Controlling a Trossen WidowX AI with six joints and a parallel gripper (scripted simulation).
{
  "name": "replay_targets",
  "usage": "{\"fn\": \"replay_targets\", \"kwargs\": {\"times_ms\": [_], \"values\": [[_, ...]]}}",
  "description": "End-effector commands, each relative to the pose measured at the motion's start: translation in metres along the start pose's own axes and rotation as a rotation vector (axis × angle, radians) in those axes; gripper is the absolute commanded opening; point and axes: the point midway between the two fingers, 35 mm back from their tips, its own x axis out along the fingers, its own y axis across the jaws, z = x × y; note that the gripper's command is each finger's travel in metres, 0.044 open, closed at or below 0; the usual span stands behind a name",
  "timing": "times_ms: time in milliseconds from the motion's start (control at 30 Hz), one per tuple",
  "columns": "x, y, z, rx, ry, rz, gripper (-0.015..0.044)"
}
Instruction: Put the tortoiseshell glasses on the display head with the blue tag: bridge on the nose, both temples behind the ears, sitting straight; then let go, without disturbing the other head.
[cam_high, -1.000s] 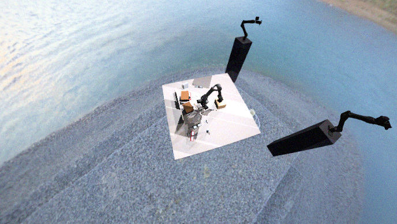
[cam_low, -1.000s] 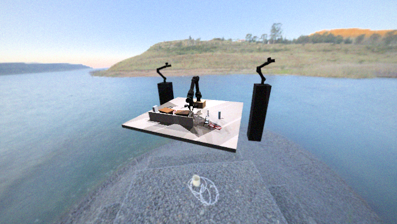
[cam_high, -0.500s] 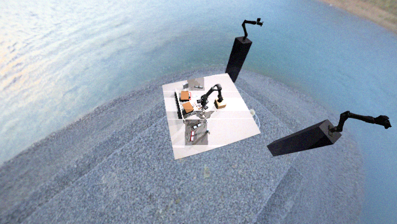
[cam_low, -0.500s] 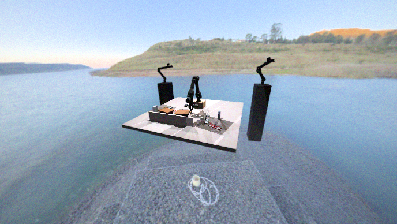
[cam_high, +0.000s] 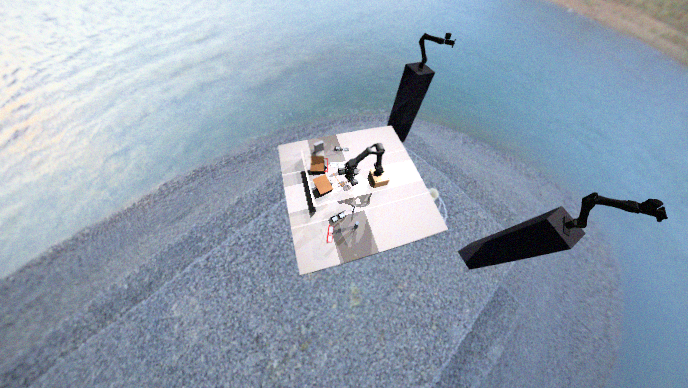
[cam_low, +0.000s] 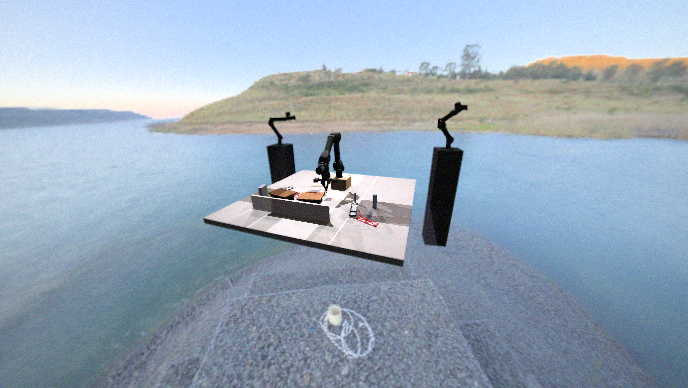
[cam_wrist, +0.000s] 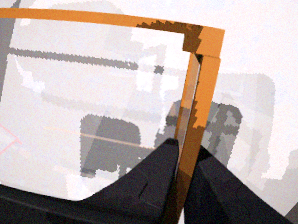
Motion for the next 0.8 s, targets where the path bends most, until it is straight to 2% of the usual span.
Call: {"fn": "replay_targets", "kwargs": {"times_ms": [0,133,333,767], "values": [[-0.029,0.001,-0.001,-0.005,0.008,0.002,0.0000],[-0.054,0.001,0.001,-0.005,0.006,0.001,0.0000],[-0.057,-0.003,0.001,-0.020,0.004,0.008,0.0000],[-0.075,-0.049,0.015,-0.209,-0.001,0.101,0.0000]]}}
